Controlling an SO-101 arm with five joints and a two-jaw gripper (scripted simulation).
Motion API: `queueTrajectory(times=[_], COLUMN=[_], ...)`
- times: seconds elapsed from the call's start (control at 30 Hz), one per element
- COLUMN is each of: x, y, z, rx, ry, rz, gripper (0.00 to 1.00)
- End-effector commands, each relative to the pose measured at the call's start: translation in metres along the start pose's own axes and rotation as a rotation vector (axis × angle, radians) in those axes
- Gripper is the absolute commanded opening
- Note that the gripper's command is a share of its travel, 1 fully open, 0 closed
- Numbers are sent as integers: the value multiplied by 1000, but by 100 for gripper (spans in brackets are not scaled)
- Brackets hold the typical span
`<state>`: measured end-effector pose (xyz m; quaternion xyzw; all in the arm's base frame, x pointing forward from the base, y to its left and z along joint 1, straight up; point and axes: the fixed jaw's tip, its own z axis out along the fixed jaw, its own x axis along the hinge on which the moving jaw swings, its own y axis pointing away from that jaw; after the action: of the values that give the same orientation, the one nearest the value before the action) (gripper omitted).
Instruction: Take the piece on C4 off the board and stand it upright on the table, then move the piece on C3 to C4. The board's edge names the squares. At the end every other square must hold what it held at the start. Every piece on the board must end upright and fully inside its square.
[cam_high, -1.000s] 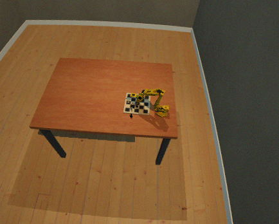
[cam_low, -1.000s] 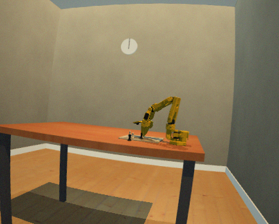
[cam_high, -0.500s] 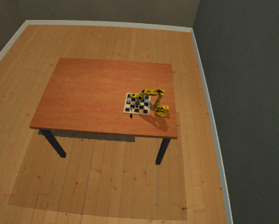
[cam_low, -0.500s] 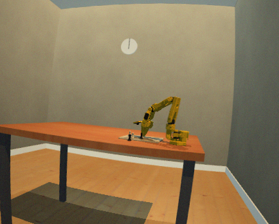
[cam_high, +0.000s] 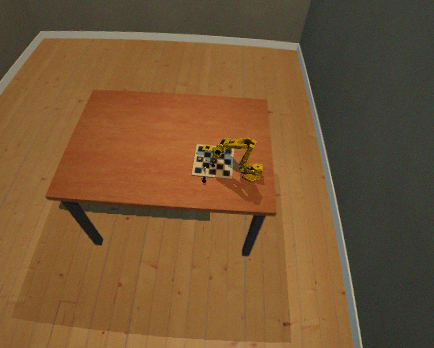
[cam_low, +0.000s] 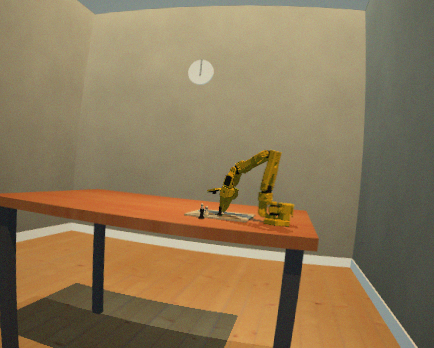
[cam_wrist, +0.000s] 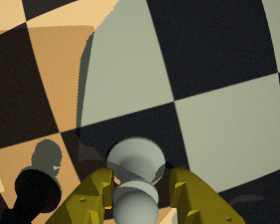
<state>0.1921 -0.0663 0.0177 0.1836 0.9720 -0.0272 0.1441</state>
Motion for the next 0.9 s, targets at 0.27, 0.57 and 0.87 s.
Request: queueTrajectory(times=[0.27, 0.57, 0.87], x=[0, -2, -2], y=[-2, -2, -2], z=[-1, -1, -1], rx=[2, 2, 2], ry=[10, 10, 10], rz=[-1, -2, -2], gripper=[9, 9, 9])
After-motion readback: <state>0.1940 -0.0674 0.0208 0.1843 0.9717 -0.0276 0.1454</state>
